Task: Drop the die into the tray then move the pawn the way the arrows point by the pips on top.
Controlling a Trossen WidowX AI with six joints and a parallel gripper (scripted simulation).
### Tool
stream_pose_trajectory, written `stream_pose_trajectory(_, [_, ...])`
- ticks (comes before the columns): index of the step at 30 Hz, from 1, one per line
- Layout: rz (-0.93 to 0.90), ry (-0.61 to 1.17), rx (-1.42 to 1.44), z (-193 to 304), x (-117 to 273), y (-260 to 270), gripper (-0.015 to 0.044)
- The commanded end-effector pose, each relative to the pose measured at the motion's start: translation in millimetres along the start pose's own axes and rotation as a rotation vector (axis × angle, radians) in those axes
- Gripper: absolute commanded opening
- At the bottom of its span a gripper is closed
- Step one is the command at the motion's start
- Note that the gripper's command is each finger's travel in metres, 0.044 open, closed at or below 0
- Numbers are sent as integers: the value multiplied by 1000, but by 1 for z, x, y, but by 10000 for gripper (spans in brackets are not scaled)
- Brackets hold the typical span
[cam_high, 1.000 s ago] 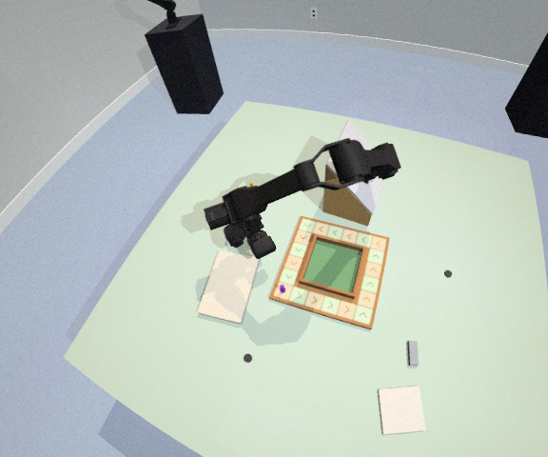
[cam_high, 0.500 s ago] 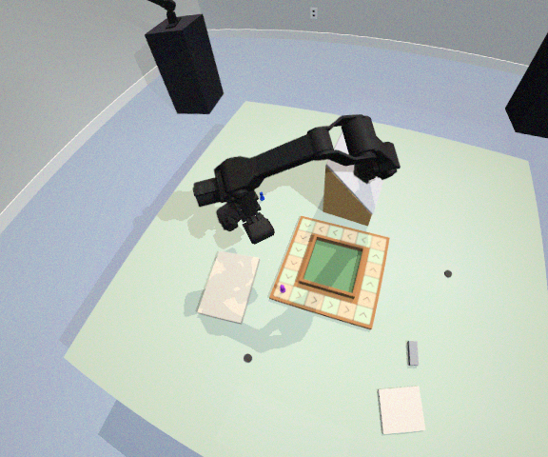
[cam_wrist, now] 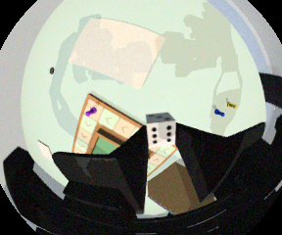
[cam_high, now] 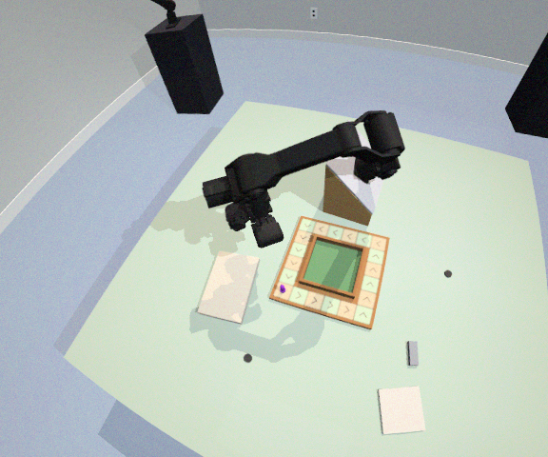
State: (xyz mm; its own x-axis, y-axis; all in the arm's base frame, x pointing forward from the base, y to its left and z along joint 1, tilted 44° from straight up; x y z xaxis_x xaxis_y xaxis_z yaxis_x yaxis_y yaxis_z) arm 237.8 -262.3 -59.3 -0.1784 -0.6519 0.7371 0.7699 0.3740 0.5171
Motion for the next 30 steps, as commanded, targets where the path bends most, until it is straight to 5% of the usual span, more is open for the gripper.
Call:
stream_pose_trajectory(1, [0, -8, -71, 10, 0, 19, 0])
stream_pose_trajectory(30, [-12, 9, -645, 124, -31, 124, 0])
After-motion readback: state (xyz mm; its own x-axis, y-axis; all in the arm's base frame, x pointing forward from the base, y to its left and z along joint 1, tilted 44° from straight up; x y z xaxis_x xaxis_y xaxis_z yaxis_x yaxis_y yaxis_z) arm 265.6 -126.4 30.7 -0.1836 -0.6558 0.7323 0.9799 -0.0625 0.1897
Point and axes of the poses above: the point midway between the two fingers, 35 mm back from their tips, its own x axis back along the fingers, its own y axis across the jaws, z = x × y, the point moved 6 cm from there along x, back along the fingers, and after that the axes turned 4 degrees about x, right-handed, at the moved point
